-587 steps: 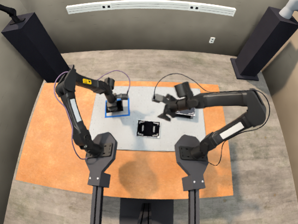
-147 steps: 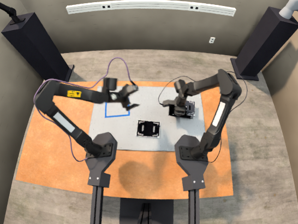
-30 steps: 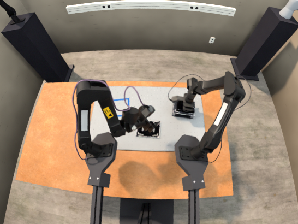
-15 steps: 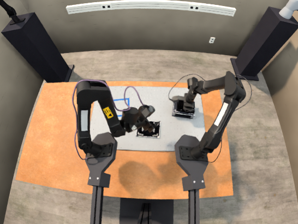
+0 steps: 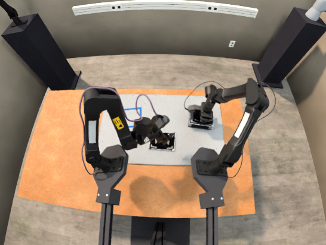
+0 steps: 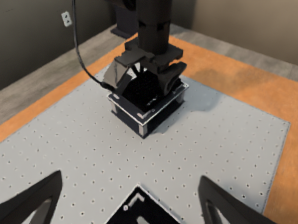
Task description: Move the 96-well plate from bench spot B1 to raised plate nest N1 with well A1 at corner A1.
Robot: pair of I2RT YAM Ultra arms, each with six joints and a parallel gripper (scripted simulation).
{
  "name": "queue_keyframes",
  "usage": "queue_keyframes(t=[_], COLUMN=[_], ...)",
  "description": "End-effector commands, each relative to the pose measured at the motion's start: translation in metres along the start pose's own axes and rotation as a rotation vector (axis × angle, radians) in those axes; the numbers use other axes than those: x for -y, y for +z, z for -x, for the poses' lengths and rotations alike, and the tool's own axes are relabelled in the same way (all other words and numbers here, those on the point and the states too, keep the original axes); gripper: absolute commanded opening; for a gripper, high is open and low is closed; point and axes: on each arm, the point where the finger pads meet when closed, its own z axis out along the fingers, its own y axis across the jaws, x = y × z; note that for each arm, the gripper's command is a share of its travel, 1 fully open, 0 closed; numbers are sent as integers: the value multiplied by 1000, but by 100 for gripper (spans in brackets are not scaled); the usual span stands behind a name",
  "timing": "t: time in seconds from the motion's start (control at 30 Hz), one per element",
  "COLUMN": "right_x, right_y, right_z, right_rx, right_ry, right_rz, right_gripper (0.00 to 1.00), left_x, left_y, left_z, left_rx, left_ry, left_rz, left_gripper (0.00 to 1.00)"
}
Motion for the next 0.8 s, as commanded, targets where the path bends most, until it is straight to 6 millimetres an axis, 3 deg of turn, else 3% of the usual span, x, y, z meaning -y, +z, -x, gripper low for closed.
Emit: queue_keyframes(t=[0.0, 0.7, 0.77], right_x=[1, 3, 7], right_y=[-16, -18, -10], right_z=[9, 10, 3], right_rx=[38, 40, 2], right_ry=[-8, -10, 8], right_rz=[-15, -21, -28], right_gripper=[79, 79, 79], left_x=[2, 2, 2], left_y=[0, 0, 0], left_z=[4, 4, 4], left_rx=[14, 14, 14], left_ry=[0, 0, 0], left_rz=[-1, -1, -1], left_gripper=[100, 100, 100])
